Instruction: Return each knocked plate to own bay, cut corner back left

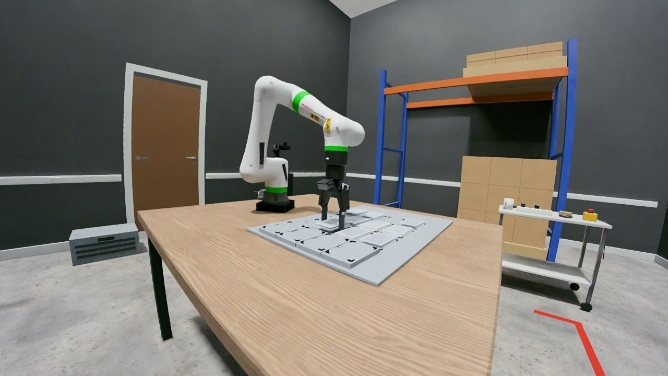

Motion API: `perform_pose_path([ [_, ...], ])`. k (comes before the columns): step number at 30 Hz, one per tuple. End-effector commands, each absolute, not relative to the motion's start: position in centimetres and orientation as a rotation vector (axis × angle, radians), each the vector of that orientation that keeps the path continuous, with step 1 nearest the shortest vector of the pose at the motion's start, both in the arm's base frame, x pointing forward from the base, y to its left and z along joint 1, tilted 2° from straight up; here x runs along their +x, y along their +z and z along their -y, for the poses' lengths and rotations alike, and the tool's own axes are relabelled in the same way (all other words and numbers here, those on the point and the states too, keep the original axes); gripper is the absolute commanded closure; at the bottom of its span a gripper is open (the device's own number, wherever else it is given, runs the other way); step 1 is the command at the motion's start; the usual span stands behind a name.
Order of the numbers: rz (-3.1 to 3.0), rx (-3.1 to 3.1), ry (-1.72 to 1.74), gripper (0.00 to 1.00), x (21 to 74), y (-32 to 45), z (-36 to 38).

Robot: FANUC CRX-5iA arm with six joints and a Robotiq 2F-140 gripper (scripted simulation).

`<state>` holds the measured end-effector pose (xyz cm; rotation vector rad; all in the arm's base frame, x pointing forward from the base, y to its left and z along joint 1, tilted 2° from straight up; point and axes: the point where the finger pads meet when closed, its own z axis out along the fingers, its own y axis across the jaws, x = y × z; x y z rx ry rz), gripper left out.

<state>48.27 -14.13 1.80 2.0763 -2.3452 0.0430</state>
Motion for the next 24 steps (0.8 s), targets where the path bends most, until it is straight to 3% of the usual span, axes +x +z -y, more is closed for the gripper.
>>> perform_pose_path([
  [1,2.346,2.077,0.045,0.9,48.33,1.88,14.15],
  [24,2.346,2.077,0.045,0.9,48.33,1.51,14.15],
])
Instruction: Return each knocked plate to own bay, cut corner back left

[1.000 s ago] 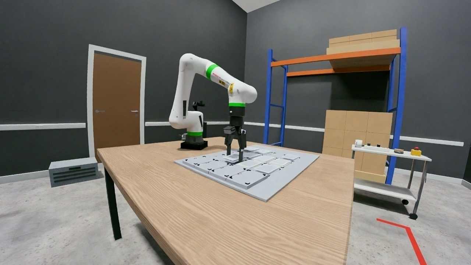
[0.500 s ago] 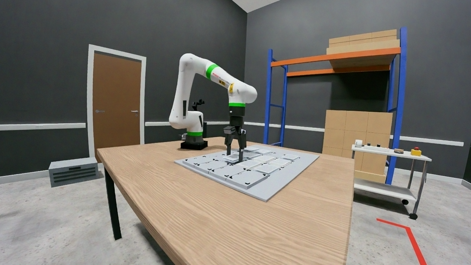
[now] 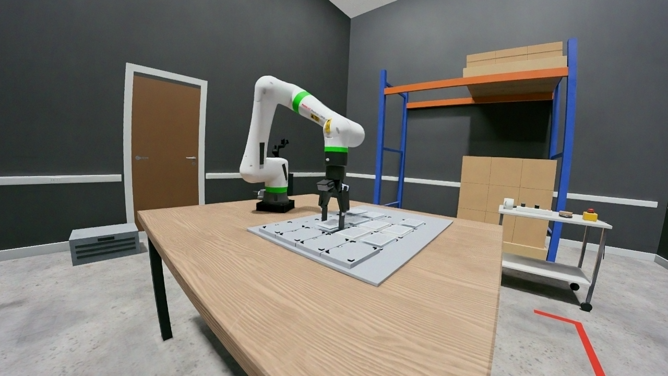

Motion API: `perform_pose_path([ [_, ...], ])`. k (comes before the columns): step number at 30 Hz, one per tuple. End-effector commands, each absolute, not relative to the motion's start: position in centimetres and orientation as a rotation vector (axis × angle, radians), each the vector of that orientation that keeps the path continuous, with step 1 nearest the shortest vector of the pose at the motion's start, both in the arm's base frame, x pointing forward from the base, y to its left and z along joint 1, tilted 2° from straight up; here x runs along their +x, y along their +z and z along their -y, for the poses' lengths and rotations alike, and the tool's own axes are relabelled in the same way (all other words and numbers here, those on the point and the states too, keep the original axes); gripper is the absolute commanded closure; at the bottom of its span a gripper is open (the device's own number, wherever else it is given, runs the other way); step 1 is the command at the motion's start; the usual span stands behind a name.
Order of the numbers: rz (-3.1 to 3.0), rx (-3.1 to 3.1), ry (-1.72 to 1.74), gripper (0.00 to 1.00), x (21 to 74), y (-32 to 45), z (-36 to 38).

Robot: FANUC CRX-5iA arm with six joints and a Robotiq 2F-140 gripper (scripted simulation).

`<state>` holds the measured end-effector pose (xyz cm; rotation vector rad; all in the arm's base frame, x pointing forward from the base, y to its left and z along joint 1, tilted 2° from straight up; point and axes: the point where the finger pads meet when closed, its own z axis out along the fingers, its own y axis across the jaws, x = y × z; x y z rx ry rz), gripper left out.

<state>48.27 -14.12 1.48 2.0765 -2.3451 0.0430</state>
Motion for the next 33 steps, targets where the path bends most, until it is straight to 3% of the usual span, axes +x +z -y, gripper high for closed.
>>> perform_pose_path([
  [1,2.346,2.077,0.045,0.9,48.33,1.48,14.15],
  [33,2.346,2.077,0.045,0.9,48.34,0.88,14.17],
])
